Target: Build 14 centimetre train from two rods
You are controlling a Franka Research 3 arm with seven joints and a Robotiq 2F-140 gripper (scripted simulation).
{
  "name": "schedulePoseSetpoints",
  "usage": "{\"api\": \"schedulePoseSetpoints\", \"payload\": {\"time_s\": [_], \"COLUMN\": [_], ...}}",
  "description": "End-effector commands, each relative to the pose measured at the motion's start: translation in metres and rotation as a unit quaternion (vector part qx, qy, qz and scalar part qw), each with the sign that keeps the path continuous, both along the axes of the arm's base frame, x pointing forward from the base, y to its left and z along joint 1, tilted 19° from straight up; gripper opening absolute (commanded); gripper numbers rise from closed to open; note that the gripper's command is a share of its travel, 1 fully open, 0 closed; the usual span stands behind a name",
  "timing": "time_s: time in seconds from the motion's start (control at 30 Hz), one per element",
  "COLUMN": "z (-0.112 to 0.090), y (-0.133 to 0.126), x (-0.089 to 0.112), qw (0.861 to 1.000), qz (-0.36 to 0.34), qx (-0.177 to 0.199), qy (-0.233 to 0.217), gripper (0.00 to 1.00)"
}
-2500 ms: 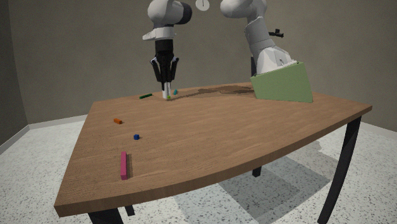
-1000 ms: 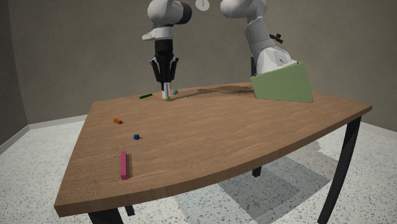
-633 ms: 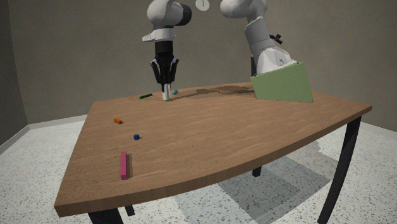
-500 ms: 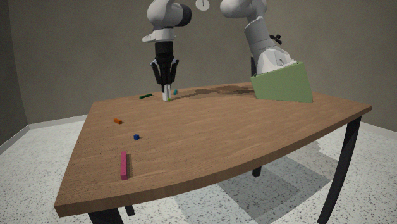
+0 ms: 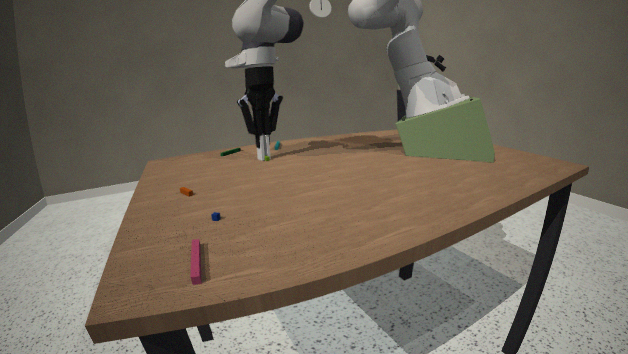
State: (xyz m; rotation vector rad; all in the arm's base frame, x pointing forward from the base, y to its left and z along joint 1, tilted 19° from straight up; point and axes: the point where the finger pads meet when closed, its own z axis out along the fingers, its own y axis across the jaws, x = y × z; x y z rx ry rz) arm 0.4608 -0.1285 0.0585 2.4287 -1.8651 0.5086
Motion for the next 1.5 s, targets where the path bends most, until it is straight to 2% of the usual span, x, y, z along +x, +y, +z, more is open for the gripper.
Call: {"api": "schedulePoseSetpoints", "payload": {"time_s": [0.0, 0.87, 1.1, 1.47], "z": [0.0007, 0.0007, 0.0007, 0.0007], "y": [-0.0003, -0.0003, -0.0003, -0.0003], "x": [0.002, 0.002, 0.002, 0.002], "qw": [1.0, 1.0, 1.0, 1.0], "qz": [0.002, 0.002, 0.002, 0.002], "qx": [-0.002, -0.002, -0.002, -0.002], "qy": [-0.002, -0.002, -0.002, -0.002], "gripper": [0.12, 0.12, 0.19, 0.23]}}
